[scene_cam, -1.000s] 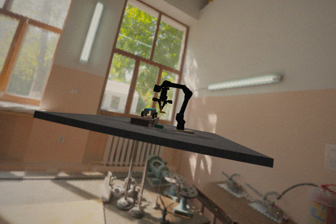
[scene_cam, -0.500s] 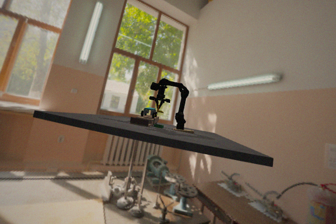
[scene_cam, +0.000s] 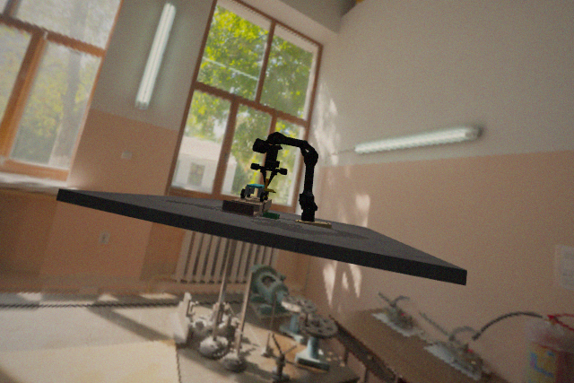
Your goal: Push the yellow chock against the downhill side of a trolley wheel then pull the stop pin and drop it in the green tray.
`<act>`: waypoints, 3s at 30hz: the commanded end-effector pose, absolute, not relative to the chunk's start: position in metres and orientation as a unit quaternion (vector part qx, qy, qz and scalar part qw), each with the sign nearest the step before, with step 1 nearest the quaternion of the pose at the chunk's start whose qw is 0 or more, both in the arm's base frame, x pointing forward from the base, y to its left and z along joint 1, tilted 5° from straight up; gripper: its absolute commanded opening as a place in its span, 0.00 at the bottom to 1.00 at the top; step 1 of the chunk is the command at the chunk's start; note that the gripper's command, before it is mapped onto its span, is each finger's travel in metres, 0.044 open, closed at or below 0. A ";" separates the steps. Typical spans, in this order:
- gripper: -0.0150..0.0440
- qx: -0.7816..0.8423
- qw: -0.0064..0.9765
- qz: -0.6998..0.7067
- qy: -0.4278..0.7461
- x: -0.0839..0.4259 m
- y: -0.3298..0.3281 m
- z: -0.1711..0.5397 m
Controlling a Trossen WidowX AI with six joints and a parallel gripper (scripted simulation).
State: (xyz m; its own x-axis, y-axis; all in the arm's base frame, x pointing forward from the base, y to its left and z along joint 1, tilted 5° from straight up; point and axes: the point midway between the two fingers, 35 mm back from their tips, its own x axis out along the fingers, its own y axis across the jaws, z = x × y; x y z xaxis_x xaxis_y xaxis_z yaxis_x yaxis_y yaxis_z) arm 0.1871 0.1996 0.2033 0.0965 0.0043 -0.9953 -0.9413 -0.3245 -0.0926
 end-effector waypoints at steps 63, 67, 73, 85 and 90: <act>0.25 -0.741 -0.104 0.663 -0.022 0.218 0.213 0.179; 0.25 -0.741 -0.104 0.663 -0.022 0.220 0.212 0.167; 0.25 -0.741 -0.104 0.663 -0.021 0.222 0.210 0.149; 0.25 -0.741 -0.104 0.663 -0.021 0.225 0.205 0.136; 0.25 -0.741 -0.104 0.663 -0.021 0.225 0.201 0.136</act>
State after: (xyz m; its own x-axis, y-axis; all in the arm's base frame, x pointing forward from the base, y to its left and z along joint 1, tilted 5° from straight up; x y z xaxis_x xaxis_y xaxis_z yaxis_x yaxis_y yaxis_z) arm 0.2246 0.2059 0.1353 0.1167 -0.1057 -0.9875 0.1700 -0.9775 0.1247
